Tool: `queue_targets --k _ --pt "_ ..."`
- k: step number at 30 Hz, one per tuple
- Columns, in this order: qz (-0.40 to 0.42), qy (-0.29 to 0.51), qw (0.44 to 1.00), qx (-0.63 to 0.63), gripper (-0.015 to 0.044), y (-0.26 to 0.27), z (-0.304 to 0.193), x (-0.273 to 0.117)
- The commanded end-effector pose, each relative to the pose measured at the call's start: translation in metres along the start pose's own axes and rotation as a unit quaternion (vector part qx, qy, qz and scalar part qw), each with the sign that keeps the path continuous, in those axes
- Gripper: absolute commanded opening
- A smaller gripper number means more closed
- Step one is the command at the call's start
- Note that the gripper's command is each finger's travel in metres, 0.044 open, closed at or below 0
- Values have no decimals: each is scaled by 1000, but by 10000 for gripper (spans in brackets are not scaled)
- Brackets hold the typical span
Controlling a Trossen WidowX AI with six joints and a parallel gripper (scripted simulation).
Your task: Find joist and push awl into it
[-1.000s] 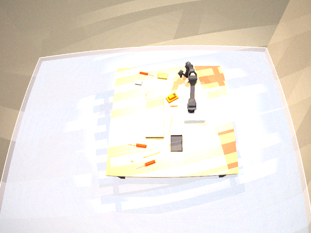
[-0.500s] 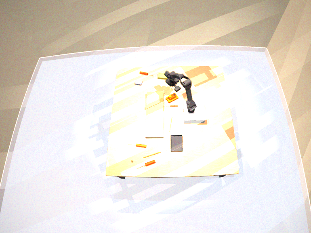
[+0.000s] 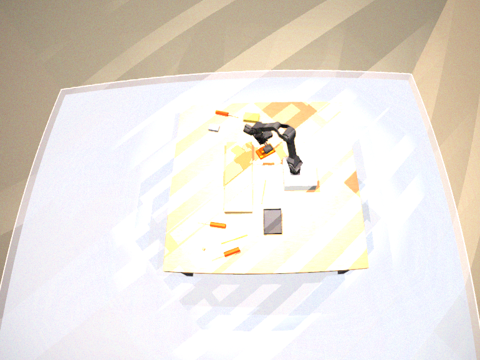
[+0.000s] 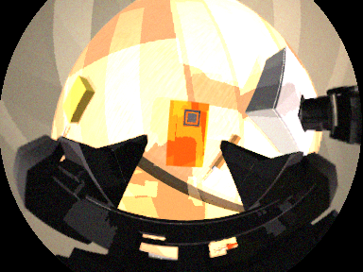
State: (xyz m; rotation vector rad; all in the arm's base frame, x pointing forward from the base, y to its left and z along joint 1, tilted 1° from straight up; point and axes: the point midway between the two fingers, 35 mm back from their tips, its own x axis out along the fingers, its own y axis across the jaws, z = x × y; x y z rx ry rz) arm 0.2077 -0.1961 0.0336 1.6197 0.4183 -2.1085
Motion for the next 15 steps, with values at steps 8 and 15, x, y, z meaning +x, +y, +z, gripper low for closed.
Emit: queue_targets --k 8,15 --pt "-1 -5 1000 4 440 -8 7 2" --pt "-1 -5 1000 4 440 -8 5 9"
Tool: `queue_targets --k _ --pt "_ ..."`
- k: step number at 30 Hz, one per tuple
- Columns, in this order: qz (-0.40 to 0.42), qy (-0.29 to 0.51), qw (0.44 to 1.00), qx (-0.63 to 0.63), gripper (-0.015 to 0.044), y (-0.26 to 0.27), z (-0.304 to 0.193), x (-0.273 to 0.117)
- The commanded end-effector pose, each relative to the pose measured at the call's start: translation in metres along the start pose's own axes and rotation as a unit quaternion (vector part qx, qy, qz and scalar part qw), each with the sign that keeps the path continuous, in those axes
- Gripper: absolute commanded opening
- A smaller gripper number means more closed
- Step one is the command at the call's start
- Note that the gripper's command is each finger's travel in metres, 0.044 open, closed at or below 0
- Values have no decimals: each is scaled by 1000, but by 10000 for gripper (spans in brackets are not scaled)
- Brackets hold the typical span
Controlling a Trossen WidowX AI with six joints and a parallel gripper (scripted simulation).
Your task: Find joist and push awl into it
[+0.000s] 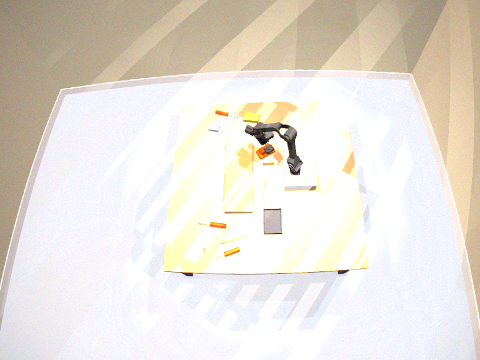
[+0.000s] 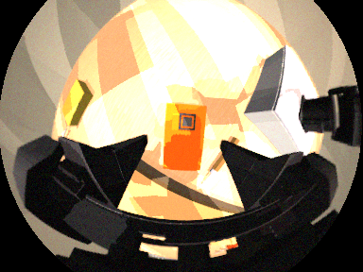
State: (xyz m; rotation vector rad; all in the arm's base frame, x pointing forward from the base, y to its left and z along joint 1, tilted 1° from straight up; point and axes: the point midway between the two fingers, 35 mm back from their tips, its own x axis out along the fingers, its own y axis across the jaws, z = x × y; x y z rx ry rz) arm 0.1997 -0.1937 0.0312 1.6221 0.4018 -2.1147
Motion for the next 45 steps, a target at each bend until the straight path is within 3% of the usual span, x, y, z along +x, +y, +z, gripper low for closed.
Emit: queue_targets --k 1,28,32,45 --pt "-2 -3 1000 -2 440 -1 0 7" --pt "-3 -4 1000 -3 440 -3 -11 47" --pt "-3 -4 1000 -3 335 -3 -11 47" --pt "-3 -4 1000 -3 248 -3 -11 47"
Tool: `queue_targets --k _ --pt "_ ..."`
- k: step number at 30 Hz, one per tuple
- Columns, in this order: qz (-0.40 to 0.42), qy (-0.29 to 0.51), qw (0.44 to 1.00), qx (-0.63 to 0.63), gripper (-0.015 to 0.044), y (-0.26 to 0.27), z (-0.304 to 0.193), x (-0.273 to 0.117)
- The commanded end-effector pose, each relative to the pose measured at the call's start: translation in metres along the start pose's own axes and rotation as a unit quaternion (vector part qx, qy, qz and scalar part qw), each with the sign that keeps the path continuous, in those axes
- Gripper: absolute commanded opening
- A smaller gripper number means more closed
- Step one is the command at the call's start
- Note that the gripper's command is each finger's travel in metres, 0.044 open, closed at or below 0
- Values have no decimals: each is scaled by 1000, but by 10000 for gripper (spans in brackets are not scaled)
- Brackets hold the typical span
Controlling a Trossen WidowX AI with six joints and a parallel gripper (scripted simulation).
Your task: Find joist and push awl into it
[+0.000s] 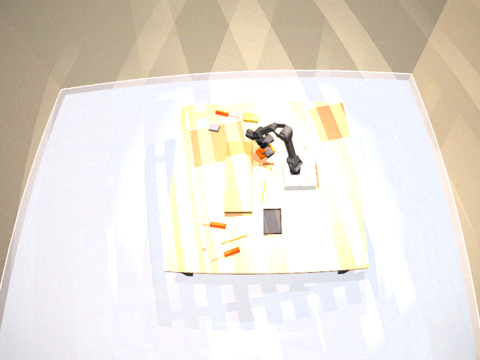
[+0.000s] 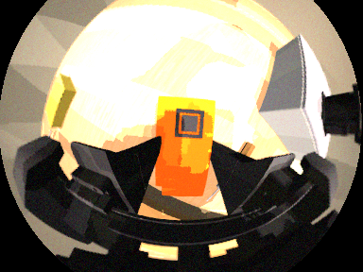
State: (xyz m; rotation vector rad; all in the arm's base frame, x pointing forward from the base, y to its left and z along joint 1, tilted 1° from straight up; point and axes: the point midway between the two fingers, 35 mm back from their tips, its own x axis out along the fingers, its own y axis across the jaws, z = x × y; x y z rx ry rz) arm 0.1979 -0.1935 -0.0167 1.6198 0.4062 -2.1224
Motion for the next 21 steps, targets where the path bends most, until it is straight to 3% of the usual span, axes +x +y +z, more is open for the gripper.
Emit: queue_targets --k 1,13,19,21 --pt "1 -2 1000 -3 242 0 1 1" --pt "1 -2 1000 -3 162 0 1 1" --pt "1 -2 1000 -3 4 4 6 -24" --pt "1 -2 1000 -3 0 5 9 -39"
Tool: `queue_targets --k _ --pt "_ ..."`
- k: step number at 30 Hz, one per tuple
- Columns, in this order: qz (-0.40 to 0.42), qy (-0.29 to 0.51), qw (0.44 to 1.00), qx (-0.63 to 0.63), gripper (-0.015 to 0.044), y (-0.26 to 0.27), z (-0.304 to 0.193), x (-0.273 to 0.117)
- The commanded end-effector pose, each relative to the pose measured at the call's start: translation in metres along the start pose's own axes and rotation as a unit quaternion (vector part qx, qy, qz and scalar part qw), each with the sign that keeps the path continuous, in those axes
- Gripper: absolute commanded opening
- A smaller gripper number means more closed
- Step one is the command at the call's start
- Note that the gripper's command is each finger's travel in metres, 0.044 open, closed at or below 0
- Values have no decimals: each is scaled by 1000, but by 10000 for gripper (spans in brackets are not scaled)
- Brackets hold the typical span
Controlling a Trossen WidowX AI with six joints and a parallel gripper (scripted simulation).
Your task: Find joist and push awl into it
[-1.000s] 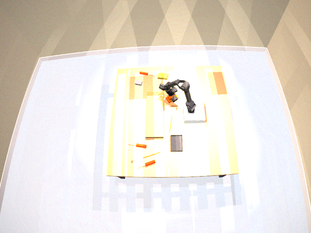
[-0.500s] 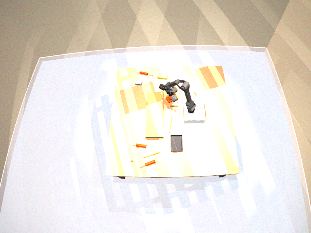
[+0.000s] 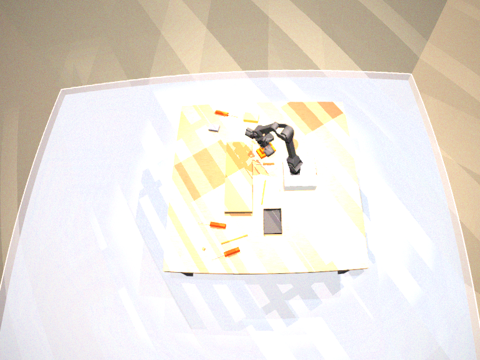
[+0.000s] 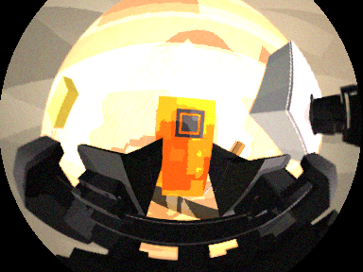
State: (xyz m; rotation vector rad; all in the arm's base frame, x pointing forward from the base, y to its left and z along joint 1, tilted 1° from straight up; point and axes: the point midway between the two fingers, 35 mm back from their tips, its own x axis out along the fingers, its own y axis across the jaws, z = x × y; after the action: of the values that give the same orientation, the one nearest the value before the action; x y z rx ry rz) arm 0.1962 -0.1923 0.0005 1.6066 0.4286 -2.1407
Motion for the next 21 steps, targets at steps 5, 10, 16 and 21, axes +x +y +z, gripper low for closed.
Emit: queue_targets --k 5,10,16,21 --pt "11 3 1000 1 0 4 16 -62" --pt "11 3 1000 1 0 0 23 -82" --pt "15 11 999 -42 0 4 19 -83" --pt "24 26 991 -127 0 11 10 -86"
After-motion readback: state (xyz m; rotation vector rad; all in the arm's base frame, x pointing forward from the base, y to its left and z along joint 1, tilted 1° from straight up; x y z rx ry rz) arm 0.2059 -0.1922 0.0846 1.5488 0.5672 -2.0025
